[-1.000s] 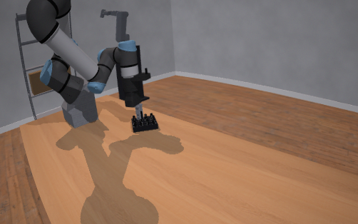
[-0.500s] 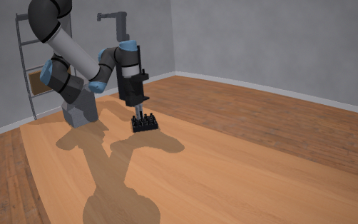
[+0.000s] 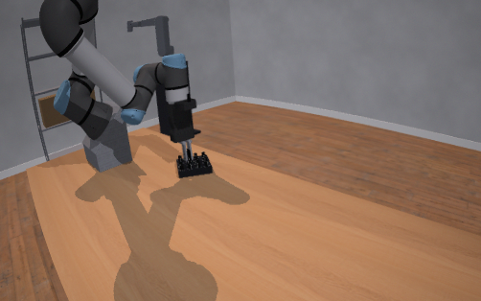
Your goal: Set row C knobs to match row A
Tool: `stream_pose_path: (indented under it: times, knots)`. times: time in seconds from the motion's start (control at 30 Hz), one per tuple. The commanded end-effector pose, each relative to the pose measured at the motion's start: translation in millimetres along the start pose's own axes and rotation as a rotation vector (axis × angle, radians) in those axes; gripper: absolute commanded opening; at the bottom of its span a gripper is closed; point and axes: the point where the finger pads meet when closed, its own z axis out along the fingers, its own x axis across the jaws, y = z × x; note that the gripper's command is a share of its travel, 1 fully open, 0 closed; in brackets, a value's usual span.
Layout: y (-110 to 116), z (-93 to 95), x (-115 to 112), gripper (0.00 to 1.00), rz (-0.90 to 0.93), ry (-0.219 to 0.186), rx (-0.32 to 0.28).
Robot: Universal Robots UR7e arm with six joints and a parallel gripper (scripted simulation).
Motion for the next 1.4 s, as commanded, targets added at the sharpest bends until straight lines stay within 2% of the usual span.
stream_pose_path:
  times: [0.0, 0.57, 1.37]
  knots:
    - [-0.2, 0.1, -1.4, 0.30, 0.130, 0.008, -0.004]
    - [-0.2, 0.1, -1.4, 0.30, 0.318, 0.008, -0.003]
    - [0.2, 0.4, -0.7, 0.30, 0.419, 0.009, -0.004]
